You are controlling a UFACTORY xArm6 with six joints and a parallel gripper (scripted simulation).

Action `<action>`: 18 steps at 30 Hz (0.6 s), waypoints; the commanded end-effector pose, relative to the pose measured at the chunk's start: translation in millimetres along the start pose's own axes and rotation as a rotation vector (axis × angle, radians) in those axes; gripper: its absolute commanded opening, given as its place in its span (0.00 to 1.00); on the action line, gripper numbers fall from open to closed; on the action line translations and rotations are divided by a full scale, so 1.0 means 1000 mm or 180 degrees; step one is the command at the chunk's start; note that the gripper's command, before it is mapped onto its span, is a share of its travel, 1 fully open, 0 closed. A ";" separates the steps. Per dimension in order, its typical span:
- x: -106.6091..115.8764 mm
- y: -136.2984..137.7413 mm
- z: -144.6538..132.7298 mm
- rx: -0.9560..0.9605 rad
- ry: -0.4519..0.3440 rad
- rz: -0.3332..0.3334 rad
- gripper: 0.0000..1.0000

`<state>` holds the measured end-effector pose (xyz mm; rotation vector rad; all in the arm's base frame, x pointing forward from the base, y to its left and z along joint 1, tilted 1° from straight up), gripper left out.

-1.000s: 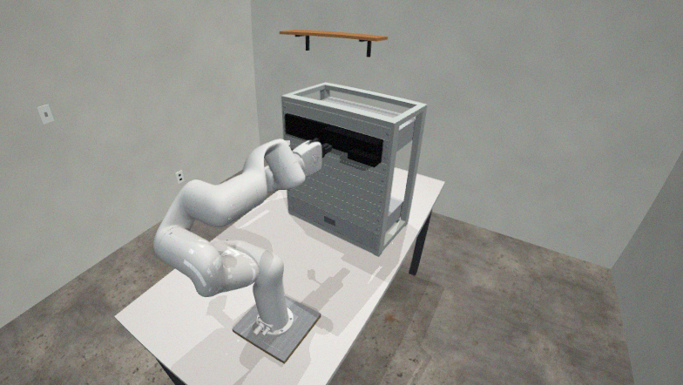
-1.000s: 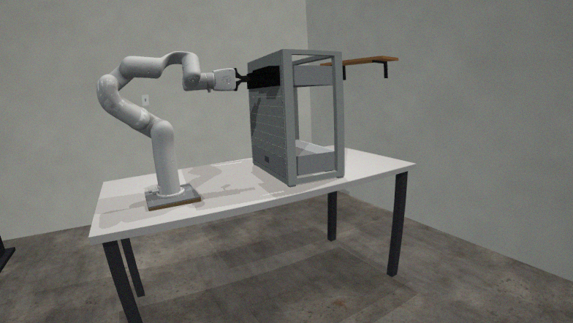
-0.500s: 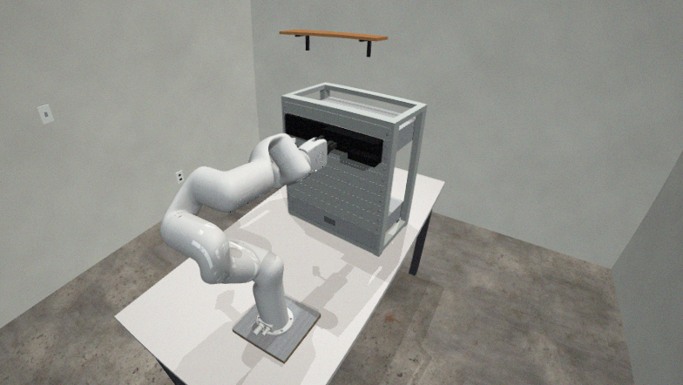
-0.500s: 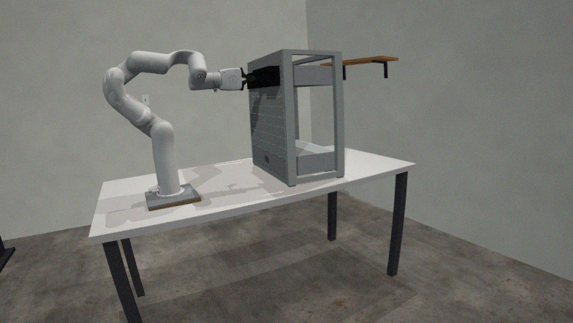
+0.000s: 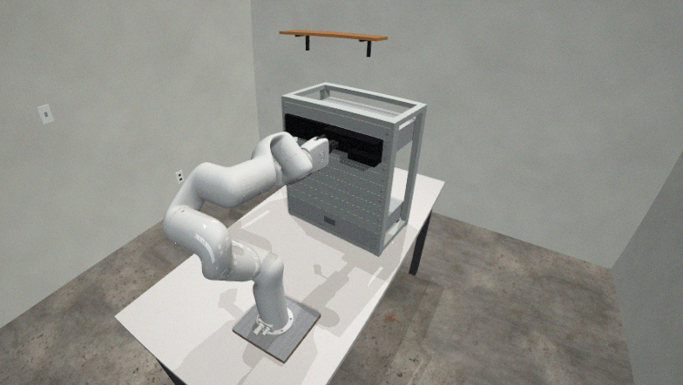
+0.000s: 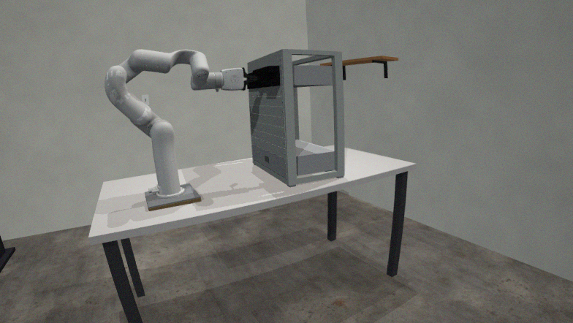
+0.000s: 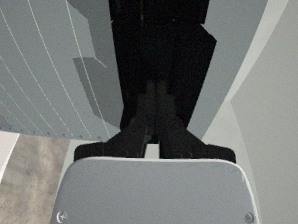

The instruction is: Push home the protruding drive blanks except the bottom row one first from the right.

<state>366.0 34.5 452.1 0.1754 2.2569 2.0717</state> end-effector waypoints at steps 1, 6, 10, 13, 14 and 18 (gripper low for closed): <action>-0.001 0.002 0.000 -0.0003 -0.0001 -0.0011 0.00; -0.002 0.002 0.000 -0.0003 -0.0001 -0.0011 0.00; -0.004 0.002 0.000 -0.0003 -0.0001 -0.0011 0.00; -0.009 0.002 0.000 -0.0003 -0.0001 -0.0011 0.00; -0.010 0.002 0.000 -0.0003 -0.0001 -0.0011 0.00; -0.011 0.002 0.000 -0.0003 -0.0001 -0.0011 0.00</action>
Point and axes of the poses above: the point where the finger pads meet when closed, its own x axis back along the fingers, its own y axis across the jaws, z = x × y, the point moved 8 cm from there along x, back along the fingers, and after that the axes turned 5 degrees about x, right-handed, at the moved point
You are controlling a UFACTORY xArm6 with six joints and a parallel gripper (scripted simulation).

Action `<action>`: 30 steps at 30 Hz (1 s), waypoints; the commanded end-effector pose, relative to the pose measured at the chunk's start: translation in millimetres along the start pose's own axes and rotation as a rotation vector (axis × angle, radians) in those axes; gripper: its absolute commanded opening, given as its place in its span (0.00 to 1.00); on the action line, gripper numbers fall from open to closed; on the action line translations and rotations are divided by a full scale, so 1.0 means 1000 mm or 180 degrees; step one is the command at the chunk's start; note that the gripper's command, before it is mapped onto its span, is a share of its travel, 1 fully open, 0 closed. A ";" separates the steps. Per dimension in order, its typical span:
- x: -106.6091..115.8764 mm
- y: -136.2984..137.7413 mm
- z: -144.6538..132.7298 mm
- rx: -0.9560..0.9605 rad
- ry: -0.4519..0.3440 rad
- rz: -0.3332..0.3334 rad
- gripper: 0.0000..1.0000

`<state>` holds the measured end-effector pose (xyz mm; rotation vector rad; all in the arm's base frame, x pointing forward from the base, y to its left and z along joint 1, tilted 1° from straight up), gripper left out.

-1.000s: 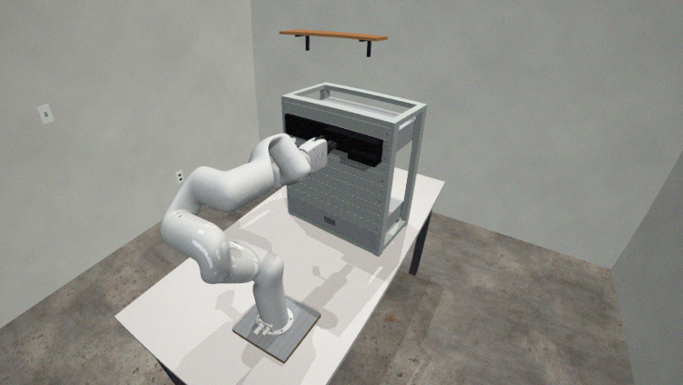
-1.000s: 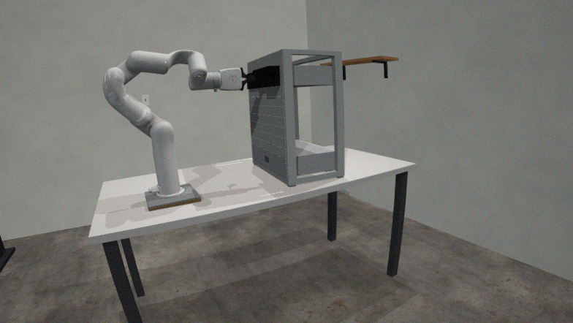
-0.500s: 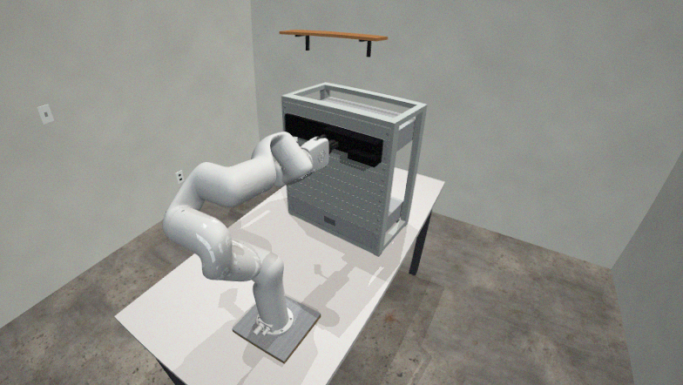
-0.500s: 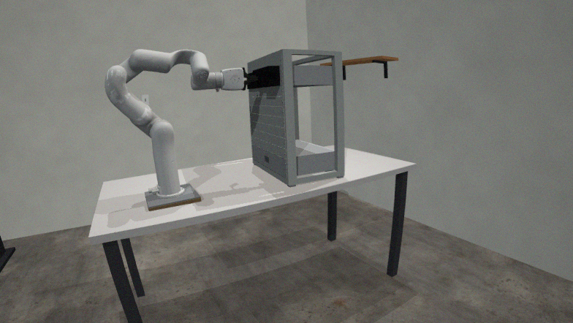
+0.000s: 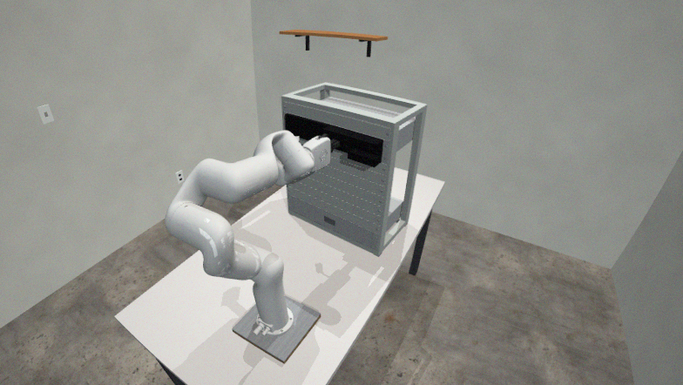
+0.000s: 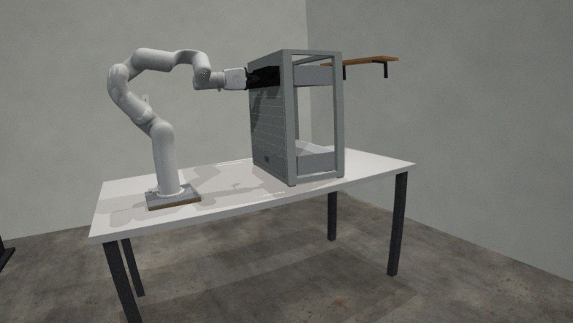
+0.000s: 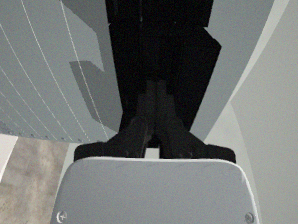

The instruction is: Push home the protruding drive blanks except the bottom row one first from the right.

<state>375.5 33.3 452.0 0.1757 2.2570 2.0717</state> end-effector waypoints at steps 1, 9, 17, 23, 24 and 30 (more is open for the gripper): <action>-0.002 0.002 0.000 -0.0003 -0.0001 -0.0012 0.00; -0.002 0.002 0.000 -0.0003 -0.0001 -0.0012 0.00; -0.012 0.002 0.000 -0.0003 -0.0001 -0.0012 0.00; -0.012 0.002 0.000 -0.0003 -0.0001 -0.0012 0.00; -0.012 0.002 0.000 -0.0003 -0.0001 -0.0012 0.00; -0.013 0.002 0.000 -0.0003 -0.0001 -0.0012 0.00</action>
Point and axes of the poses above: the point where the finger pads meet when closed, its own x axis back along the fingers, its own y axis across the jaws, z = x × y, the point moved 8 cm from there along x, back along the fingers, and after that the axes turned 5 degrees about x, right-handed, at the moved point
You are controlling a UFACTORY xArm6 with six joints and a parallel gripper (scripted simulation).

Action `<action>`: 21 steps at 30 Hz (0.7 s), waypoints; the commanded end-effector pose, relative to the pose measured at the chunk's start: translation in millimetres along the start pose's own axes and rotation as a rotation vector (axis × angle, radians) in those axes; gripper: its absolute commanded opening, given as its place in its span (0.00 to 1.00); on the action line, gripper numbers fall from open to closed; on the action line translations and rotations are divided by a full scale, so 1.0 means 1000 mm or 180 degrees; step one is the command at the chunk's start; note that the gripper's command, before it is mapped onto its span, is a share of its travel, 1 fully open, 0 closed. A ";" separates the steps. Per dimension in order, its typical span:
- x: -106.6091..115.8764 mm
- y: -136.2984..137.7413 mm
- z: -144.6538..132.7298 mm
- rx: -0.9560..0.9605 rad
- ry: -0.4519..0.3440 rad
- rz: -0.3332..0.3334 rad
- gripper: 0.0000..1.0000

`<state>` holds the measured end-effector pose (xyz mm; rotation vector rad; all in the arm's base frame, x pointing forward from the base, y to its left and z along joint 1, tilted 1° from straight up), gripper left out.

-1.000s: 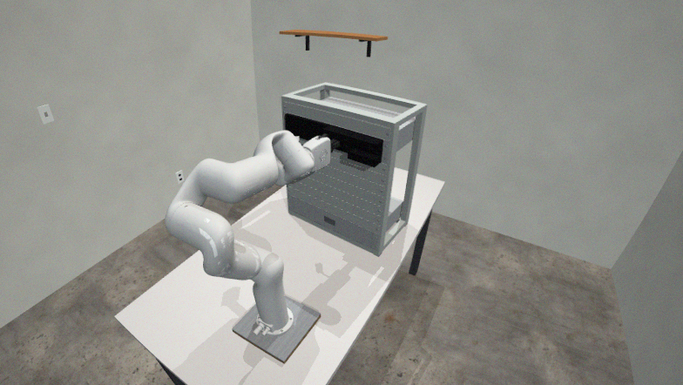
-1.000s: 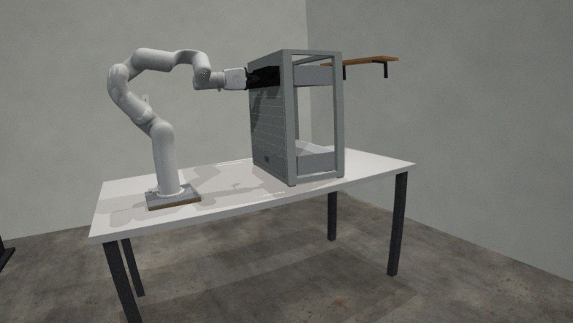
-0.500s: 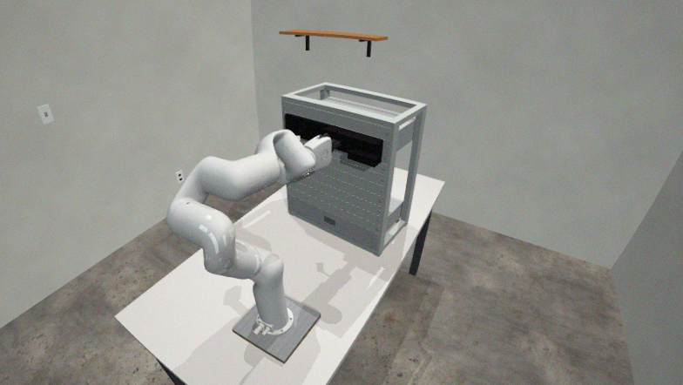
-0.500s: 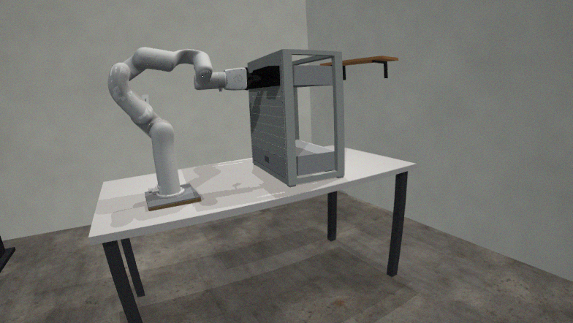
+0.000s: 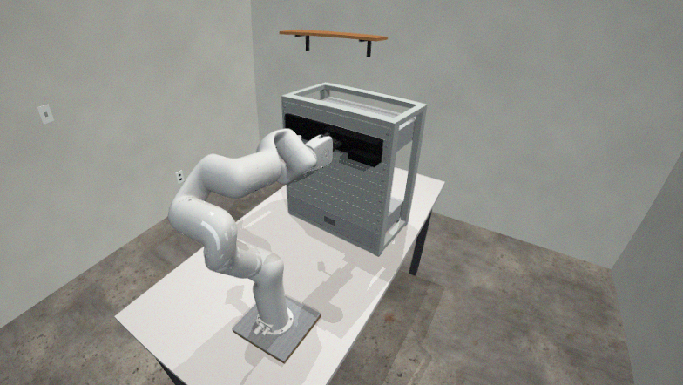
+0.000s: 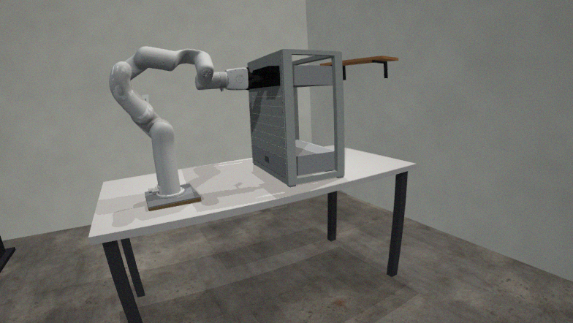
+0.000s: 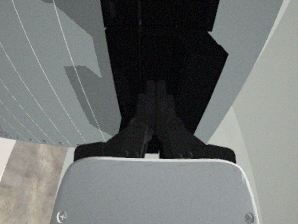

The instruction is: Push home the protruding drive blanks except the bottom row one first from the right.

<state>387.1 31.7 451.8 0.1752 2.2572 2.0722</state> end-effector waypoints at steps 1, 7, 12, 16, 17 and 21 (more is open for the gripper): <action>-0.002 0.002 0.000 -0.0002 -0.0003 -0.0012 0.00; -0.003 0.002 0.000 -0.0002 -0.0002 -0.0012 0.00; -0.003 0.002 0.000 -0.0002 -0.0002 -0.0012 0.00; -0.004 0.002 0.000 -0.0002 -0.0003 -0.0012 0.00; -0.004 0.002 0.000 -0.0002 -0.0003 -0.0012 0.00; -0.006 0.002 0.000 -0.0002 -0.0003 -0.0012 0.00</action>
Point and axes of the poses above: the point where the finger pads meet when closed, its own x axis back along the fingers, its own y axis across the jaws, z = x × y, the point moved 8 cm from there along x, back along the fingers, and after that the axes turned 5 degrees about x, right-handed, at the moved point
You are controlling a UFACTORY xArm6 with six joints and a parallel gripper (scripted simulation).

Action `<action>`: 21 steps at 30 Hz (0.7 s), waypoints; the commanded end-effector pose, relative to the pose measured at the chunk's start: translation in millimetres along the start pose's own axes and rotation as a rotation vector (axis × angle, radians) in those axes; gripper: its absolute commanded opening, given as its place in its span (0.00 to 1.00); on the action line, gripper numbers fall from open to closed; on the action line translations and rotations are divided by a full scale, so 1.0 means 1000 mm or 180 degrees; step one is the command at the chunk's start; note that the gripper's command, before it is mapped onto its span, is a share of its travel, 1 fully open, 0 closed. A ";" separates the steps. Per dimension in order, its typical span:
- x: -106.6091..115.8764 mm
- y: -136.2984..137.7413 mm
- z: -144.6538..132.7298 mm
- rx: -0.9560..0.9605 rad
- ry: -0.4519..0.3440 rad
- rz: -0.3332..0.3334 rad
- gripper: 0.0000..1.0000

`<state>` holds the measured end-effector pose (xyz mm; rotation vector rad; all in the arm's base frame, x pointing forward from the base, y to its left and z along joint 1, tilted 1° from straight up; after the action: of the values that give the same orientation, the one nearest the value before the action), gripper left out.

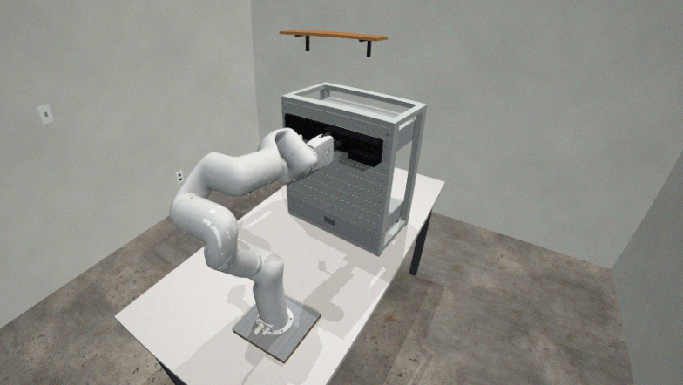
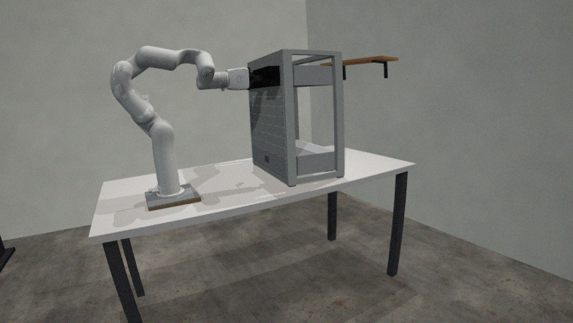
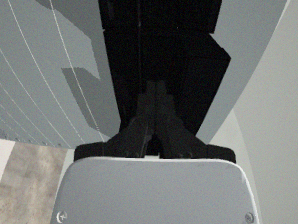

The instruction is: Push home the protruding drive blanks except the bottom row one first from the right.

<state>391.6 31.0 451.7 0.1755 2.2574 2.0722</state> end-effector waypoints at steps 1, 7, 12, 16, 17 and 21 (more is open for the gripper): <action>-0.001 0.002 0.000 -0.0003 -0.0003 -0.0013 0.00; -0.001 0.002 0.000 -0.0003 -0.0003 -0.0013 0.00; -0.002 0.002 0.000 -0.0003 -0.0003 -0.0013 0.00; -0.004 0.002 0.000 -0.0003 -0.0003 -0.0013 0.00; -0.004 0.002 0.000 -0.0003 -0.0003 -0.0013 0.00; -0.004 0.002 0.000 -0.0003 -0.0003 -0.0013 0.00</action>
<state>395.6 30.5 451.6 0.1758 2.2575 2.0723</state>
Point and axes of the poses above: the point where the finger pads meet when closed, its own x axis back along the fingers, its own y axis across the jaws, z = x × y, the point moved 8 cm from there along x, back along the fingers, and after that the axes turned 5 degrees about x, right-handed, at the moved point
